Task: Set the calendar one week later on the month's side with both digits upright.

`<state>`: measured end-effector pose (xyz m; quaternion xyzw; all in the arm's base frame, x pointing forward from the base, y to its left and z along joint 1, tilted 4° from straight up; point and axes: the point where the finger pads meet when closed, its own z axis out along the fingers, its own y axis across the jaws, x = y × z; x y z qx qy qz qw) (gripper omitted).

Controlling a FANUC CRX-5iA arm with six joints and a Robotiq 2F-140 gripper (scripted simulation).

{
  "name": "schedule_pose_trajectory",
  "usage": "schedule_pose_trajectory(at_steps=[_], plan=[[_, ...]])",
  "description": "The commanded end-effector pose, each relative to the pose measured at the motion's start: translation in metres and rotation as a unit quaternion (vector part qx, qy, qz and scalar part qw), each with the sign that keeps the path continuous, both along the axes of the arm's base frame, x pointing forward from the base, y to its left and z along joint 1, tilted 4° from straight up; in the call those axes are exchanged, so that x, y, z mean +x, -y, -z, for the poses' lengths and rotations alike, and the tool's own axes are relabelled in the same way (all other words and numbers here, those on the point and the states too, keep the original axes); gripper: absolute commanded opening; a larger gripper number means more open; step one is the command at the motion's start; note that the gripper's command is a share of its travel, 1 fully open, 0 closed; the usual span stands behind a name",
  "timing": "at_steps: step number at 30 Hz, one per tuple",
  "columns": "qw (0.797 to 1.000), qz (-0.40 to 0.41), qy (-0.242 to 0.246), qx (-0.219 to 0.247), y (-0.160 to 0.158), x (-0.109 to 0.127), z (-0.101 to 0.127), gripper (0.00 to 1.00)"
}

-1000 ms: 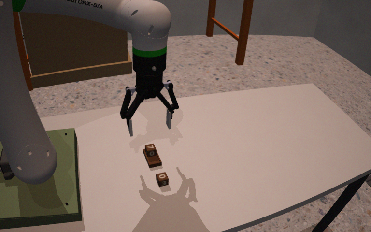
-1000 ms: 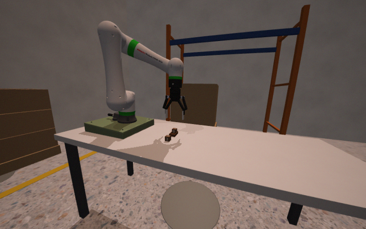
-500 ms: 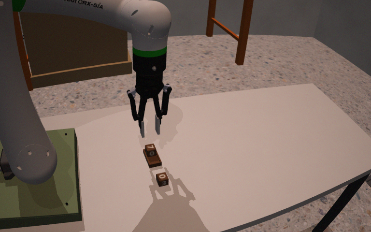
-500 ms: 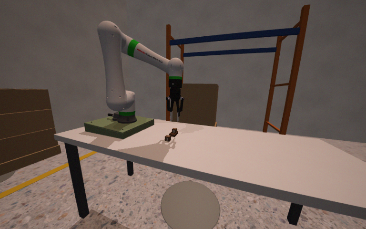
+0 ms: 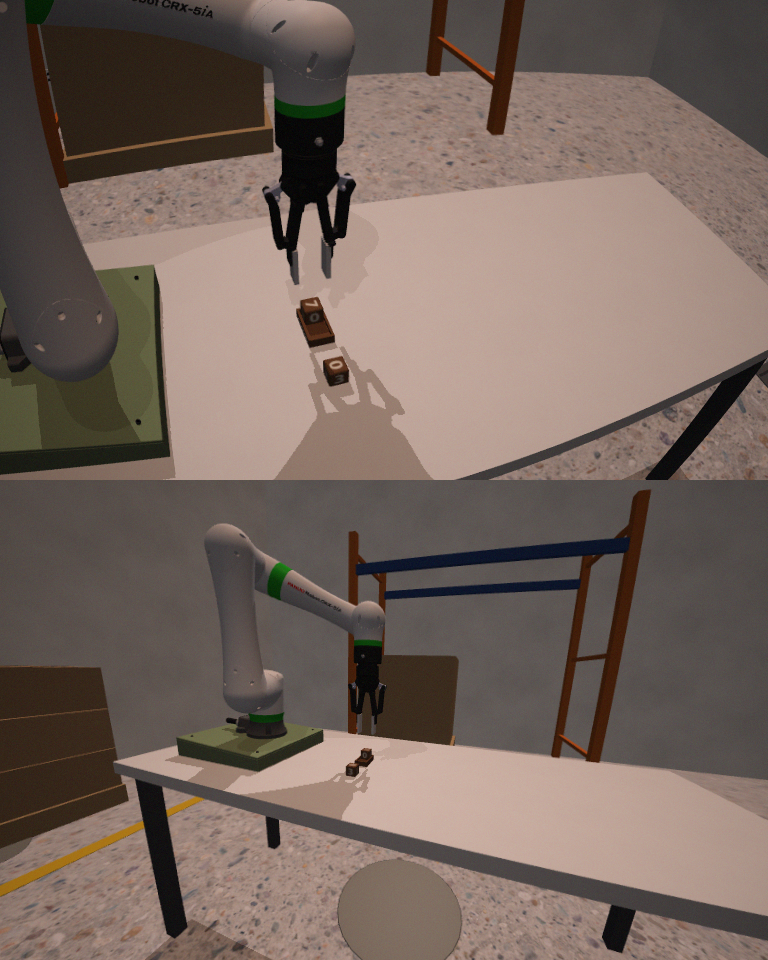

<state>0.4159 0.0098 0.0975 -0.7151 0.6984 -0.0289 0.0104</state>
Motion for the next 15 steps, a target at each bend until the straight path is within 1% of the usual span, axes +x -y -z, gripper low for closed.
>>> schedule_pose_trajectory(at_steps=[1,15], plan=[[1.0,0.0,0.0,0.0,0.0,0.0002,-0.0002,0.29],[1.0,0.0,0.0,0.0,0.0001,0.0004,0.0036,0.29]])
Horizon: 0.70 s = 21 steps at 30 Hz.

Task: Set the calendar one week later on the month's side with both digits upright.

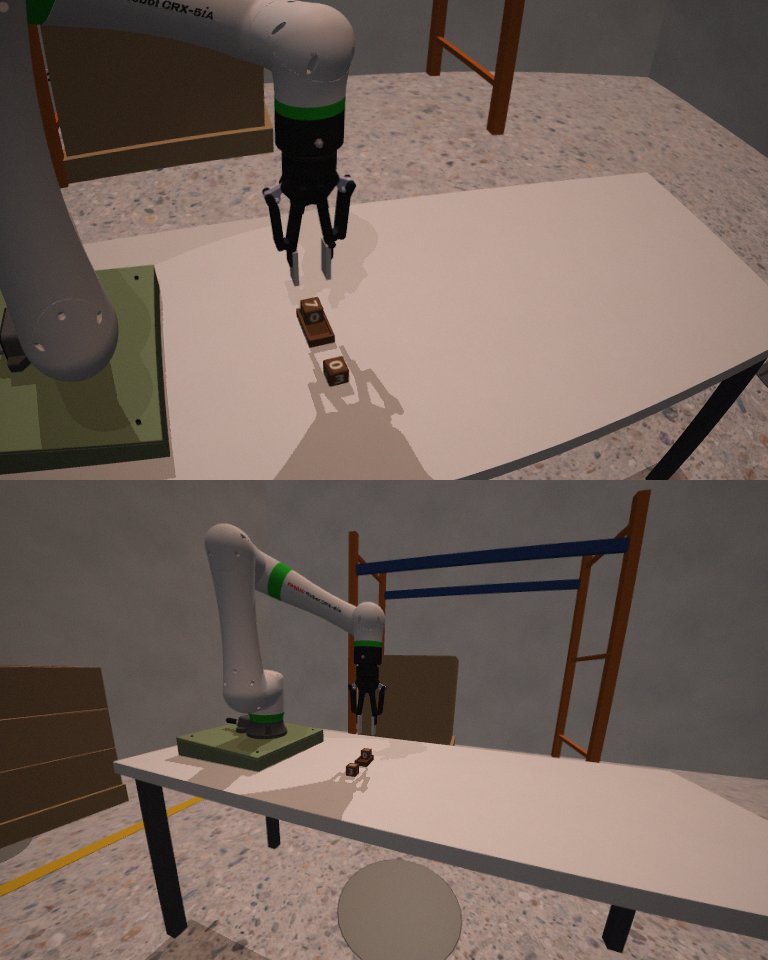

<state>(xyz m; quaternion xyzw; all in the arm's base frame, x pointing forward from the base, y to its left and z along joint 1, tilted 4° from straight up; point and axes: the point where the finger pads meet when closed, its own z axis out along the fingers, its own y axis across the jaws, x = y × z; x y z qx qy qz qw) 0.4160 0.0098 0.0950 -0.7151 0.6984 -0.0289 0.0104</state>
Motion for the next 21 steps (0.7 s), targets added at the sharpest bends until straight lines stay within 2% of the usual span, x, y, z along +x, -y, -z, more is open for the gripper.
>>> schedule_pose_trajectory(at_steps=[1,21], plan=[[1.0,0.0,0.0,0.0,0.0,0.0,0.002,0.29],[1.0,0.0,0.0,0.0,0.001,0.002,0.027,0.29]])
